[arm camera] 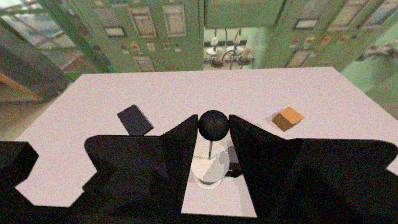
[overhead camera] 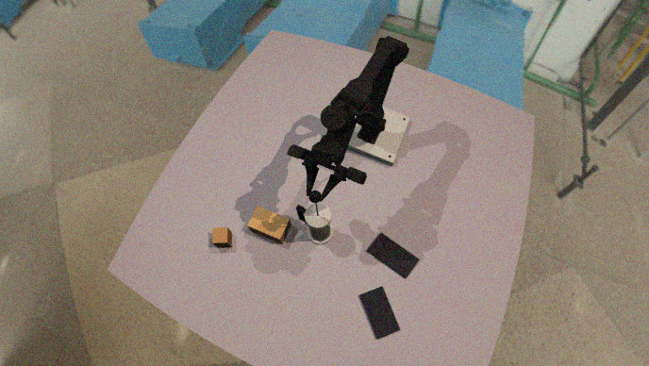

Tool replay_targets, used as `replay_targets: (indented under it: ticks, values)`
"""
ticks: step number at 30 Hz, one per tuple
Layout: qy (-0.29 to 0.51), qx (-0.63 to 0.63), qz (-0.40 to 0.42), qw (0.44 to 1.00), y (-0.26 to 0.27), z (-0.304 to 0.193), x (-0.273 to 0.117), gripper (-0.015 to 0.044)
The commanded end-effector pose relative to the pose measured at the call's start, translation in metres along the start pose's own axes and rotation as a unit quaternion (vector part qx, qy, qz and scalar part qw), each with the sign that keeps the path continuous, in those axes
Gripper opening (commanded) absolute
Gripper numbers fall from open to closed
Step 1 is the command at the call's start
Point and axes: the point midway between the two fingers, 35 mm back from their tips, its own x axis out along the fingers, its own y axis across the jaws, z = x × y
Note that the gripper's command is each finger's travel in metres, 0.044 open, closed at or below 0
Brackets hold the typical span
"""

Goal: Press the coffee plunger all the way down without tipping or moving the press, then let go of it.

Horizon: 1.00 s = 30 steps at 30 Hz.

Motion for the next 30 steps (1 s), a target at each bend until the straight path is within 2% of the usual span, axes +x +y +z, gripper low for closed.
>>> replay_targets:
  ticks: [1,30]
  values:
    - [0.008,0.003,-0.001,1.000,0.000,-0.010,0.006,0.0116]
    - [0.007,0.003,-0.001,1.000,0.000,-0.048,0.035,0.0116]
